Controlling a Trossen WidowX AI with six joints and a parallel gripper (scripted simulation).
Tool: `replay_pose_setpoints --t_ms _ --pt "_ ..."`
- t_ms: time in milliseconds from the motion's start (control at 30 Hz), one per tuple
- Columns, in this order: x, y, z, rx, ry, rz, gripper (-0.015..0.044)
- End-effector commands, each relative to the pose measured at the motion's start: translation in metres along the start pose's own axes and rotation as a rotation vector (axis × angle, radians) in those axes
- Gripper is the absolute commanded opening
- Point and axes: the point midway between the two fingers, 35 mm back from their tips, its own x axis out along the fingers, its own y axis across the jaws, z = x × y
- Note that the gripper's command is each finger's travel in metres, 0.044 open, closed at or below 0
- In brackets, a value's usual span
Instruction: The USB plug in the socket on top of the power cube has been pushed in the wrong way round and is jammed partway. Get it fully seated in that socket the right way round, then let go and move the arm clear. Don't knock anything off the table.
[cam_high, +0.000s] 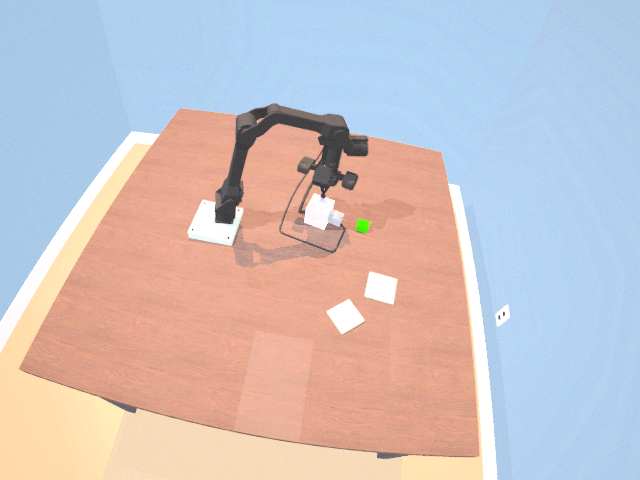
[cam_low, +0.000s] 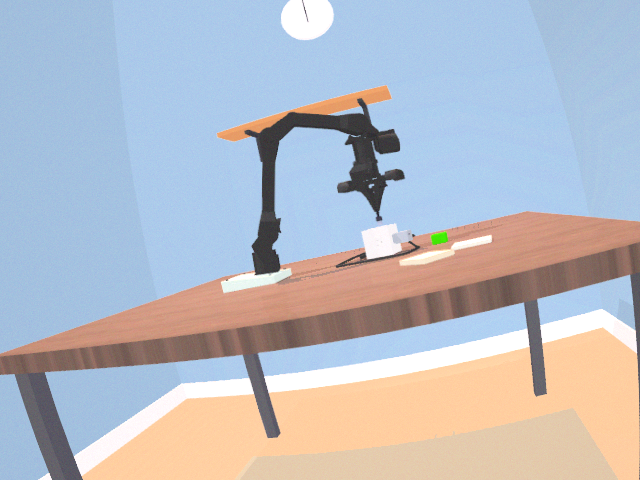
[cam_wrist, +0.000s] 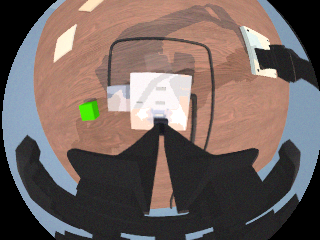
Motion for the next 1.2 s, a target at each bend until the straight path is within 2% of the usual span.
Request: replay_pose_setpoints --t_ms 0,1167 --pt "0.0012 0.0007 0.0004 0.007 -0.003 0.002 0.0000" --pt "0.0053 0.0007 0.0002 0.007 -0.003 0.002 0.0000"
